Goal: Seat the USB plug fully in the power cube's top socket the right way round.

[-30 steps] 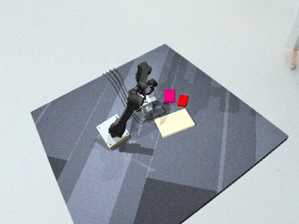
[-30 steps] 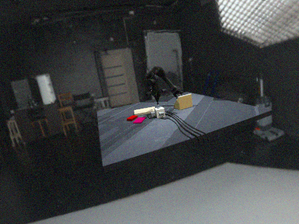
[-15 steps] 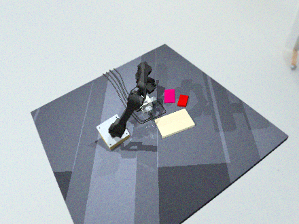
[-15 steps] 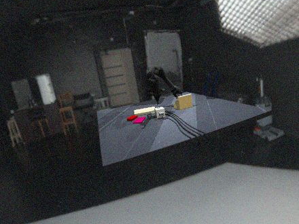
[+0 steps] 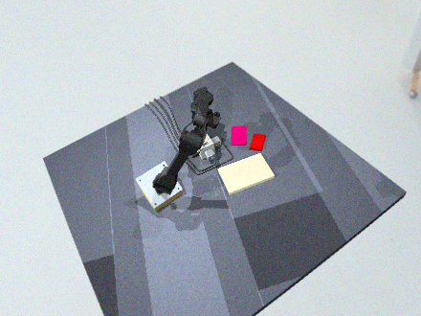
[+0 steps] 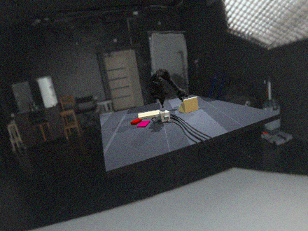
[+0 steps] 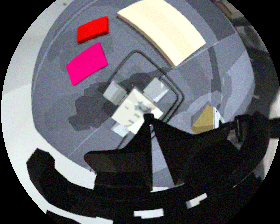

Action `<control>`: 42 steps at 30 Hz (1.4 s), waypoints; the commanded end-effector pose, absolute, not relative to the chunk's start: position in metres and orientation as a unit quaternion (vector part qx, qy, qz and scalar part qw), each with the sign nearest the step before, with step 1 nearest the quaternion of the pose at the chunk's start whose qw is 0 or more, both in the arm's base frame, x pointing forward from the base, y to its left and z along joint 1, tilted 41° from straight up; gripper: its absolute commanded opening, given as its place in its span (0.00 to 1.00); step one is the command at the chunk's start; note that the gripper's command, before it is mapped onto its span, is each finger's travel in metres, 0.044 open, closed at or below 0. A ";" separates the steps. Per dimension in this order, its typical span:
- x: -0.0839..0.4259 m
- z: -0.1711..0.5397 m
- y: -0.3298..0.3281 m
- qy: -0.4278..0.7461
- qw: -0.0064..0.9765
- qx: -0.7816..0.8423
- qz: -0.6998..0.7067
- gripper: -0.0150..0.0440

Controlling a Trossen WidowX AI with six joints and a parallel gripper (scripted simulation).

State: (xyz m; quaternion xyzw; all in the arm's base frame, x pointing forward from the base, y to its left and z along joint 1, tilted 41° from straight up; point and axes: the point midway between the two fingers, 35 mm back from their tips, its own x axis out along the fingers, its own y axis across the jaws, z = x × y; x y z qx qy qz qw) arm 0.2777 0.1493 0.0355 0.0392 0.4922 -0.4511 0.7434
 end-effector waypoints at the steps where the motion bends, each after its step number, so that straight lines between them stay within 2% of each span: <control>1: 0.278 0.035 0.149 0.513 0.744 0.004 -0.427 0.25; 21: 0.278 0.035 0.149 0.606 0.720 -0.188 -0.280 0.25; 42: 0.278 0.035 0.149 0.659 0.642 -0.377 -0.105 0.25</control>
